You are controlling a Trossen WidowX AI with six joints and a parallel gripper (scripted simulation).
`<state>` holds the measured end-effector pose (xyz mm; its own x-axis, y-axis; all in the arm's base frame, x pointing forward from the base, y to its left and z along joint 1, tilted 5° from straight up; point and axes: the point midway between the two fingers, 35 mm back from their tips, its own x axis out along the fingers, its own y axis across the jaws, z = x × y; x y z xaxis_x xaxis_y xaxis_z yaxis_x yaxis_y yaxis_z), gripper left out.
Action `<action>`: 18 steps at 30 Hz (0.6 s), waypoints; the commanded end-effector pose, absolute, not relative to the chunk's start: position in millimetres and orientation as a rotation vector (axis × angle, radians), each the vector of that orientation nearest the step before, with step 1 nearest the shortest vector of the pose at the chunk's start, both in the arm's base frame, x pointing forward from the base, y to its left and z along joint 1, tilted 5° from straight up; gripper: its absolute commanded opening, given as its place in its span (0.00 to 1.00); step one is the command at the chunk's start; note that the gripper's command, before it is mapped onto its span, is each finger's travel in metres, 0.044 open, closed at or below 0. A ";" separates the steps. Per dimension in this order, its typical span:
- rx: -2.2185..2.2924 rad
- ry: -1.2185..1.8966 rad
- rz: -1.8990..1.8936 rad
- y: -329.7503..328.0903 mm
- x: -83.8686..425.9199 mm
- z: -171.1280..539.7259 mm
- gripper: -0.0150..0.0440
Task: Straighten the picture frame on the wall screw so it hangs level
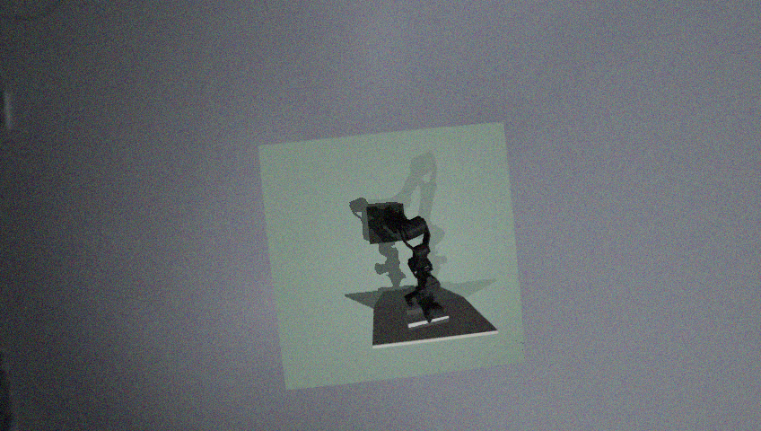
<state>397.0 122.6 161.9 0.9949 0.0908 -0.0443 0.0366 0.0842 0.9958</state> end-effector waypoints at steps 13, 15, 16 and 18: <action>1.488 0.108 0.037 122.5 396.9 160.5 0.25; 1.502 0.109 0.035 122.5 396.8 159.8 0.25; 1.510 0.110 0.035 122.5 396.8 159.3 0.25; 1.527 0.111 0.034 122.2 396.8 158.5 0.25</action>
